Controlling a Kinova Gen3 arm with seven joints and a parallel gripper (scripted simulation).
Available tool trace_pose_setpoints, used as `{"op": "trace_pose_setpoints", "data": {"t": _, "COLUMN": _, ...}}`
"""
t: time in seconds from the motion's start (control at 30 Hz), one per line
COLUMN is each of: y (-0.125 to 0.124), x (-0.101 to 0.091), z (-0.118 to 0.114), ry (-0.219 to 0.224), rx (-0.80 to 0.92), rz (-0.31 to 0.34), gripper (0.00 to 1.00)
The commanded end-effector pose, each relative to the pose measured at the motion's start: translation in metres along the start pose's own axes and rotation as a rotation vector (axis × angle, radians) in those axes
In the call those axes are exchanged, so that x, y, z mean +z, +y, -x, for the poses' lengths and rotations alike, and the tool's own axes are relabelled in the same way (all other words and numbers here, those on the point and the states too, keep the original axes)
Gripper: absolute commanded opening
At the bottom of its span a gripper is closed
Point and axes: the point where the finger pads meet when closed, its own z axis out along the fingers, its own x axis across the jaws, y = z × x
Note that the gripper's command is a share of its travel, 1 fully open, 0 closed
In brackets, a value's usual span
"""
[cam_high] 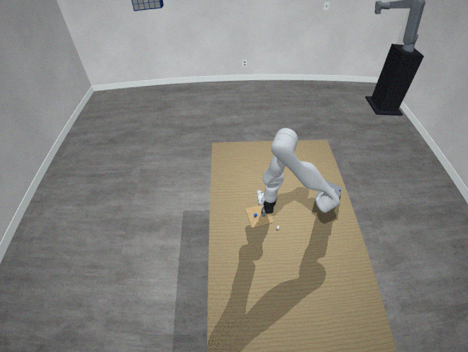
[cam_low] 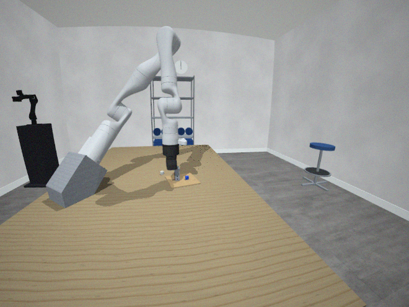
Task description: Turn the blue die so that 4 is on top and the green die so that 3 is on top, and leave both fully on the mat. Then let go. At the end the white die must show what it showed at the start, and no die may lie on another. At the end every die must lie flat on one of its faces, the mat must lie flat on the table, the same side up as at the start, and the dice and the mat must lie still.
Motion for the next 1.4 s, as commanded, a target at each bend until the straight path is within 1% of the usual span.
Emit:
{"op": "trace_pose_setpoints", "data": {"t": 0.0, "y": -0.0002, "x": -0.0003, "z": -0.0003, "ry": 0.001, "rx": 0.000, "rz": -0.001, "gripper": 0.34}}
{"op": "trace_pose_setpoints", "data": {"t": 0.23, "y": -0.0002, "x": -0.0003, "z": -0.0003, "ry": 0.001, "rx": 0.000, "rz": -0.001, "gripper": 0.34}}
{"op": "trace_pose_setpoints", "data": {"t": 0.27, "y": -0.0002, "x": -0.0003, "z": -0.0003, "ry": 0.001, "rx": 0.000, "rz": -0.001, "gripper": 0.40}}
{"op": "trace_pose_setpoints", "data": {"t": 0.33, "y": -0.0002, "x": -0.0003, "z": -0.0003, "ry": 0.001, "rx": 0.000, "rz": -0.001, "gripper": 0.40}}
{"op": "trace_pose_setpoints", "data": {"t": 0.37, "y": -0.0002, "x": -0.0003, "z": -0.0003, "ry": 0.001, "rx": 0.000, "rz": -0.001, "gripper": 0.46}}
{"op": "trace_pose_setpoints", "data": {"t": 0.43, "y": -0.0002, "x": -0.0003, "z": -0.0003, "ry": 0.001, "rx": 0.000, "rz": -0.001, "gripper": 0.46}}
{"op": "trace_pose_setpoints", "data": {"t": 0.47, "y": -0.0002, "x": -0.0003, "z": -0.0003, "ry": 0.001, "rx": 0.000, "rz": -0.001, "gripper": 0.52}}
{"op": "trace_pose_setpoints", "data": {"t": 0.53, "y": -0.0002, "x": -0.0003, "z": -0.0003, "ry": 0.001, "rx": 0.000, "rz": -0.001, "gripper": 0.52}}
{"op": "trace_pose_setpoints", "data": {"t": 0.57, "y": -0.0002, "x": -0.0003, "z": -0.0003, "ry": 0.001, "rx": 0.000, "rz": -0.001, "gripper": 0.58}}
{"op": "trace_pose_setpoints", "data": {"t": 0.63, "y": -0.0002, "x": -0.0003, "z": -0.0003, "ry": 0.001, "rx": 0.000, "rz": -0.001, "gripper": 0.58}}
{"op": "trace_pose_setpoints", "data": {"t": 0.67, "y": -0.0002, "x": -0.0003, "z": -0.0003, "ry": 0.001, "rx": 0.000, "rz": -0.001, "gripper": 0.64}}
{"op": "trace_pose_setpoints", "data": {"t": 1.1, "y": -0.0002, "x": -0.0006, "z": -0.0003, "ry": 0.001, "rx": 0.000, "rz": -0.001, "gripper": 0.64}}
{"op": "trace_pose_setpoints", "data": {"t": 1.37, "y": -0.0002, "x": -0.0077, "z": -0.0003, "ry": 0.001, "rx": 0.000, "rz": -0.001, "gripper": 0.64}}
